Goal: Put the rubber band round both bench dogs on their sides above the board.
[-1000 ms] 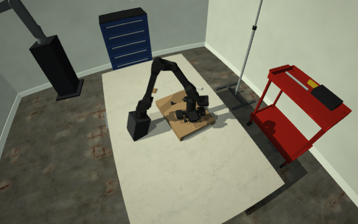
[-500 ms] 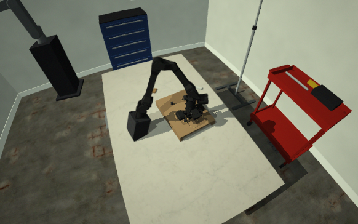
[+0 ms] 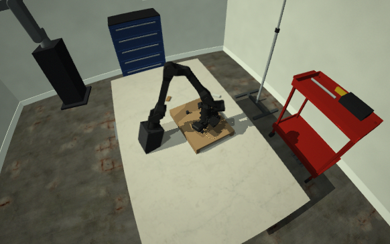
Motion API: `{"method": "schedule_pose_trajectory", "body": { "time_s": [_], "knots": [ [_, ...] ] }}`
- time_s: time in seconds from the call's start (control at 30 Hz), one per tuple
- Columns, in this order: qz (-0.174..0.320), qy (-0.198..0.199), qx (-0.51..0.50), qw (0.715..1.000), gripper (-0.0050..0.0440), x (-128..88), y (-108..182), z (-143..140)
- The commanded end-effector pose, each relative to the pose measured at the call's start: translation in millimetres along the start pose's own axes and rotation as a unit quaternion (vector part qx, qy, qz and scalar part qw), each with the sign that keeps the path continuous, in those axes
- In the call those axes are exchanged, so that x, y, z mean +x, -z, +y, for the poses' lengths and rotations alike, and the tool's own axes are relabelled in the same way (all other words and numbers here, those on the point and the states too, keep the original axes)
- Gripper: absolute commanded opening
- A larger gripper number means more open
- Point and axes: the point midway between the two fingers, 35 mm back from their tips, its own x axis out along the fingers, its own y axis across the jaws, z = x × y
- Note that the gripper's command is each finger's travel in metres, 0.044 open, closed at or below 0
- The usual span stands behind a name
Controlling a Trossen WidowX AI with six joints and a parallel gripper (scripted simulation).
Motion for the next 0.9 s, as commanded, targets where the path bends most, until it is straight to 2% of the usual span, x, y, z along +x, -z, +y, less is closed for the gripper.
{"method": "schedule_pose_trajectory", "body": {
  "time_s": [0.0,0.3,0.5,0.57,0.87],
  "knots": [
    [-0.011,-0.01,-0.055,0.998,-0.005,-7,2,4],
    [-0.011,-0.009,-0.176,0.984,-0.005,-7,11,3],
    [-0.011,-0.009,-0.271,0.963,-0.005,-7,16,0],
    [-0.011,-0.009,-0.271,0.963,-0.005,-7,16,0],
    [-0.012,-0.007,-0.41,0.912,-0.005,-6,24,-7]
  ]
}}
